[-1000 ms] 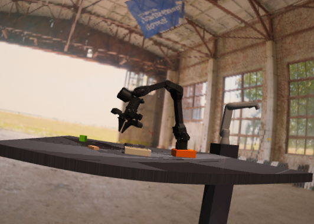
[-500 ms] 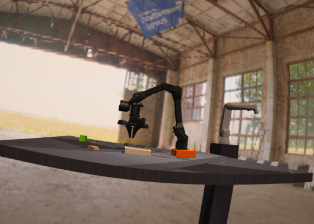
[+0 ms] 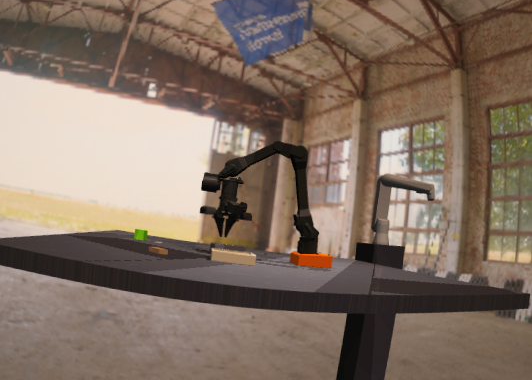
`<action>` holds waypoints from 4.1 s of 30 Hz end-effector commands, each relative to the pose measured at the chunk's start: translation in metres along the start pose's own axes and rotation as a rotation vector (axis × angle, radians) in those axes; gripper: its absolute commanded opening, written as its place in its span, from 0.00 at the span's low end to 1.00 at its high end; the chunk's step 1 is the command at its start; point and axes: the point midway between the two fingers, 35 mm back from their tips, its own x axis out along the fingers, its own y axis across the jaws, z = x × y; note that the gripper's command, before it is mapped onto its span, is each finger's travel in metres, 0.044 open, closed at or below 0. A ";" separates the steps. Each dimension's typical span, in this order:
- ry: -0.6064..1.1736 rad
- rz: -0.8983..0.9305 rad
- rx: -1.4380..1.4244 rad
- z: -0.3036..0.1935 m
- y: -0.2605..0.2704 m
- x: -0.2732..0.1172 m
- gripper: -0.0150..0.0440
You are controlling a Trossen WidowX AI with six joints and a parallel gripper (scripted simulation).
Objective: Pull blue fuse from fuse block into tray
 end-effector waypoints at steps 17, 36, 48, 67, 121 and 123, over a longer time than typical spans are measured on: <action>-0.007 0.006 -0.003 0.004 0.002 0.022 0.38; -0.007 0.006 -0.003 0.004 0.002 0.026 0.38; -0.007 0.006 -0.003 0.005 0.002 0.032 0.38; -0.003 0.005 -0.007 0.004 0.002 0.030 0.25; -0.006 0.005 -0.004 0.004 0.001 0.004 0.25; -0.006 0.005 -0.004 0.004 0.001 0.003 0.25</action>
